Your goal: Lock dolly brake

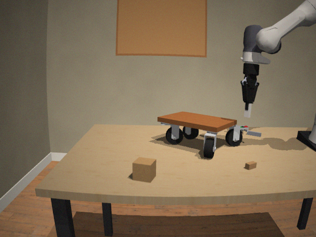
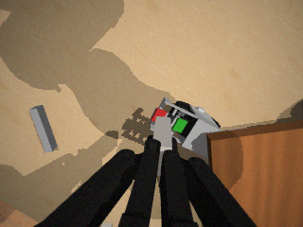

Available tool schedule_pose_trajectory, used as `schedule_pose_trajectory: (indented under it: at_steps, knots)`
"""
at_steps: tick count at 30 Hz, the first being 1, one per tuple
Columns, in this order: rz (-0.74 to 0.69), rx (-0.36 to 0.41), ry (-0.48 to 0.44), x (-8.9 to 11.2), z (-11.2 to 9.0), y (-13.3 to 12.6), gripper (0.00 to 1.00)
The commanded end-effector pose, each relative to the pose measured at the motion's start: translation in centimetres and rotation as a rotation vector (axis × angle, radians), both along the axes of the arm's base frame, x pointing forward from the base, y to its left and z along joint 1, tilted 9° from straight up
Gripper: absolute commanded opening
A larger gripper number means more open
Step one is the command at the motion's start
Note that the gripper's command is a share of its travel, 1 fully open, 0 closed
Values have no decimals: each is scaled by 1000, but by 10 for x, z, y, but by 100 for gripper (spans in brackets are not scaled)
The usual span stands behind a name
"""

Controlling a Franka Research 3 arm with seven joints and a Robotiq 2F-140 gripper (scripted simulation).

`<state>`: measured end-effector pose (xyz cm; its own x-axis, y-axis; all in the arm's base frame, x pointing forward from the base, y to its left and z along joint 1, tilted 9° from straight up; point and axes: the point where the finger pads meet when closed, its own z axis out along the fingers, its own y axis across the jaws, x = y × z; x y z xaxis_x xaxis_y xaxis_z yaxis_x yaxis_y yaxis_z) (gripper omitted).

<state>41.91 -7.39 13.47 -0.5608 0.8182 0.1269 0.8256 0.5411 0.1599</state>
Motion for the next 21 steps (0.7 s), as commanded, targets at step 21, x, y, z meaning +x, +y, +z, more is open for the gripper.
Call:
schedule_pose_trajectory:
  at_steps: [21]
  knots:
    - [-360, -29, 114, 3, -37, 4, 0]
